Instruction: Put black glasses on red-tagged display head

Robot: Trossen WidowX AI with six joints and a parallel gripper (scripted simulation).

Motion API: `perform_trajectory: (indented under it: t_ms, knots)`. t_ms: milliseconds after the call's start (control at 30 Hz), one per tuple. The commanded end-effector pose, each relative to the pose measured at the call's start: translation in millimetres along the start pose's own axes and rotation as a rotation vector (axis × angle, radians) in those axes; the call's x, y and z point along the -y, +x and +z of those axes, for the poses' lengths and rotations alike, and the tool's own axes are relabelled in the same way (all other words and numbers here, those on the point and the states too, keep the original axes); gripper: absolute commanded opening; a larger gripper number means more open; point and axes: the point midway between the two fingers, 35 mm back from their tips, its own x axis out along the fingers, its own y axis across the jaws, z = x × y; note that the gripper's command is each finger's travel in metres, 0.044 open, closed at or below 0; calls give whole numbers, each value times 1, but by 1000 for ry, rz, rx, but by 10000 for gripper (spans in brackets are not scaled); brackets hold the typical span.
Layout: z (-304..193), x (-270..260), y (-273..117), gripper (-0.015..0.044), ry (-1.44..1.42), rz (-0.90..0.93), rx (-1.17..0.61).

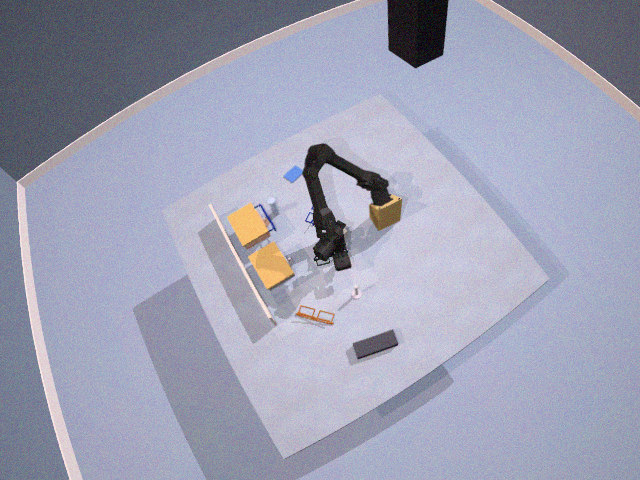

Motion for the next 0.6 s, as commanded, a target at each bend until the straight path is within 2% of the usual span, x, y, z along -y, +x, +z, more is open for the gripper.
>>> perform_trajectory:
  t_ms: [0, 167, 567]
  knots:
    - [-1, 1, 2, 120, -10, -6, 0]
    - [-1, 4, 2, 120, -10, -6, 0]
    - [-1, 2, 2, 40, -4, -4, -4]
